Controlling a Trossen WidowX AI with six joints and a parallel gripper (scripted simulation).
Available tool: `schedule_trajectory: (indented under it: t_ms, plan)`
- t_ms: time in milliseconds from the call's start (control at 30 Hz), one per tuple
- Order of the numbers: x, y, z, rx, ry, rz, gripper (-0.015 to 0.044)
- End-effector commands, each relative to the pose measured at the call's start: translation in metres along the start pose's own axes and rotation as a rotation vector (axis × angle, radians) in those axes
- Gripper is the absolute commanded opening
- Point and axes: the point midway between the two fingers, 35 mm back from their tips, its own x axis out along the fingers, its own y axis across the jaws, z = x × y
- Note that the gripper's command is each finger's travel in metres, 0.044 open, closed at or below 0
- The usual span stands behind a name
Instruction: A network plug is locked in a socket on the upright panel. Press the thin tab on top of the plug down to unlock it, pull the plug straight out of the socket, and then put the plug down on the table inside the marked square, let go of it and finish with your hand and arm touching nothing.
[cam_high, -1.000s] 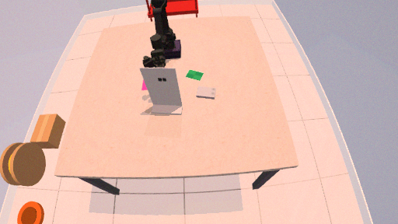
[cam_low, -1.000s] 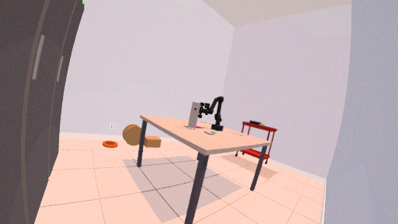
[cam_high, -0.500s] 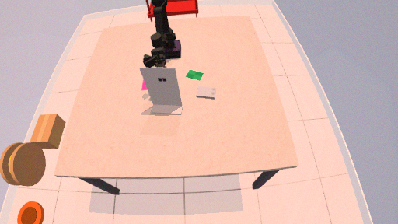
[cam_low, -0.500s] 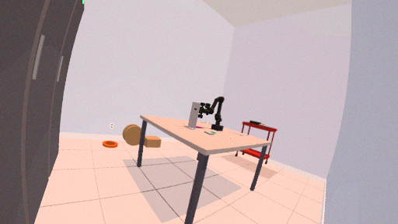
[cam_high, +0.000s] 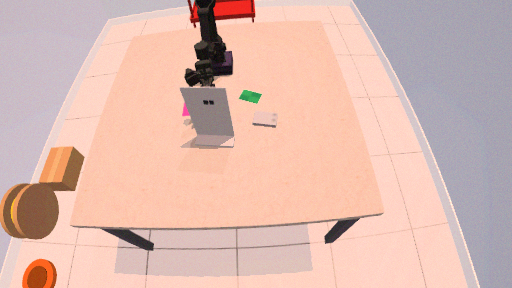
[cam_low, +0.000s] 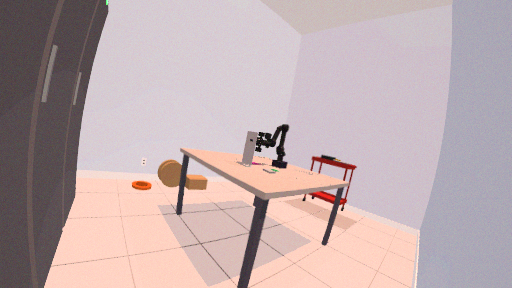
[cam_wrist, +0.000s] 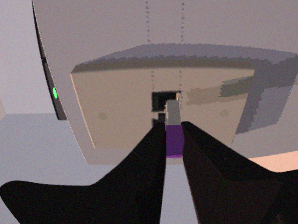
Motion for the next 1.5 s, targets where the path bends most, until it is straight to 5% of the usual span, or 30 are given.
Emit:
schedule_trajectory:
  t_ms: [0, 1467]
  plan:
    - [-0.003, -0.001, -0.001, 0.004, 0.001, -0.004, 0.0]
    - [-0.026, -0.001, -0.006, 0.004, 0.002, -0.005, 0.0]
